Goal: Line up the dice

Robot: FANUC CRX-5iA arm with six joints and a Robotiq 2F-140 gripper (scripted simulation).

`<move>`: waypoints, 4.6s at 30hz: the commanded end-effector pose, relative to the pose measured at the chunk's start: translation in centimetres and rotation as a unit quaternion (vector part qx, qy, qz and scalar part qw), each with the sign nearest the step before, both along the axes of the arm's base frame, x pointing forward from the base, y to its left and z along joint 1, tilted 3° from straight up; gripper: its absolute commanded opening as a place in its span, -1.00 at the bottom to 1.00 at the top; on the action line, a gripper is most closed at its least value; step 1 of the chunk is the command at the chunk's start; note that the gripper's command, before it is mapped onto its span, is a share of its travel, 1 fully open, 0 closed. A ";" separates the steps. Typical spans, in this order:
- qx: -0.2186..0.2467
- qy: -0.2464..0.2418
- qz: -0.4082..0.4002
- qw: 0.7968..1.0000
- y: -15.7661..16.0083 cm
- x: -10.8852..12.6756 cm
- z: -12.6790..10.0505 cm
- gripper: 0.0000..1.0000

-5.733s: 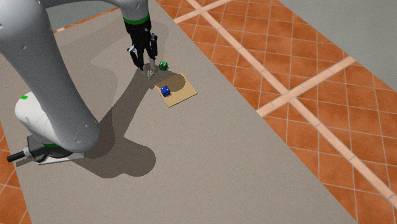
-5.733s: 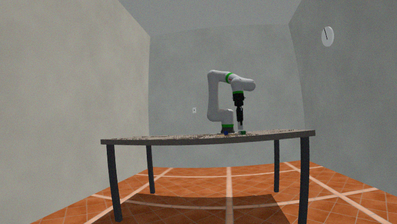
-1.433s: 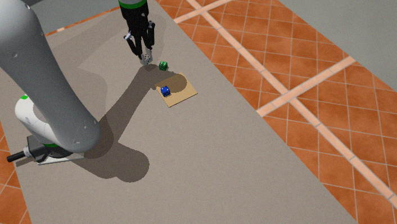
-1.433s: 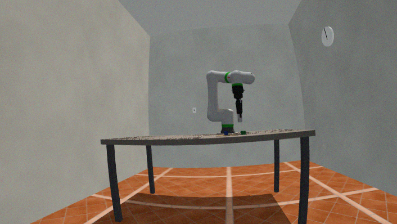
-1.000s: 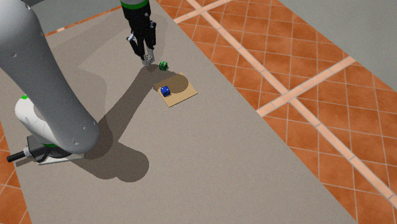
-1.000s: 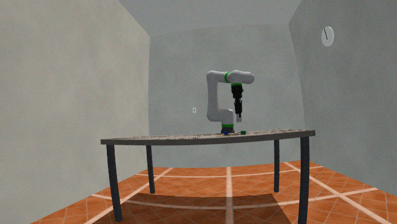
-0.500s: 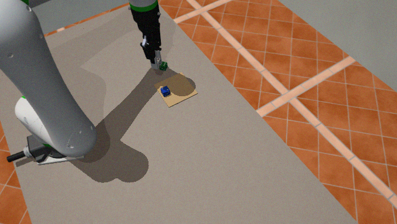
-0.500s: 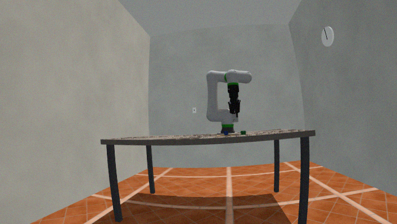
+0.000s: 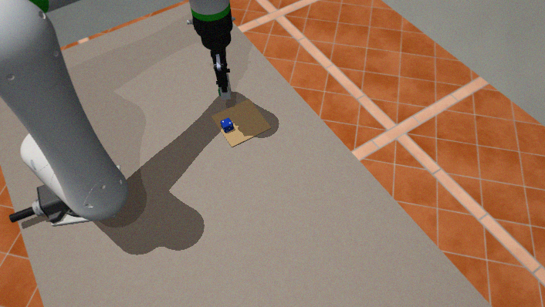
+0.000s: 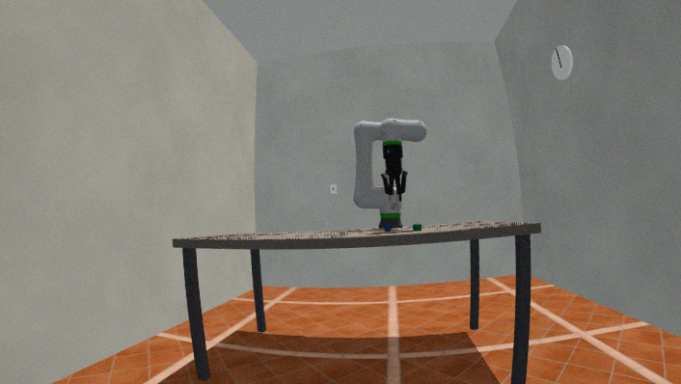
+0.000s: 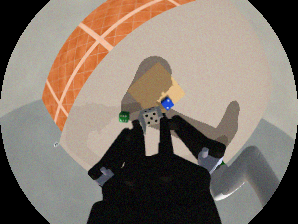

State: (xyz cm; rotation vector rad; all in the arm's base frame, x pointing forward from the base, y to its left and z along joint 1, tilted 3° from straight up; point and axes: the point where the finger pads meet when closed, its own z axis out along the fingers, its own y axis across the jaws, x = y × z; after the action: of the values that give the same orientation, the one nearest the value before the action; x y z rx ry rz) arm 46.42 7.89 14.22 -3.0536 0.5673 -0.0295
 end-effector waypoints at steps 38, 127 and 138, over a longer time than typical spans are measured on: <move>0.003 -0.004 0.226 0.974 -4.1 2.2 -1.1 -0.68; 0.003 -0.004 0.226 0.974 -3.7 2.4 -10.0 -0.68; 0.003 -0.004 0.226 0.974 -3.7 2.4 -10.0 -0.68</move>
State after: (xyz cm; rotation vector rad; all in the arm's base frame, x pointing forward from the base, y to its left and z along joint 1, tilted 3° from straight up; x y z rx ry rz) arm 48.75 4.22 4.18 -3.0925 -0.1388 -0.0248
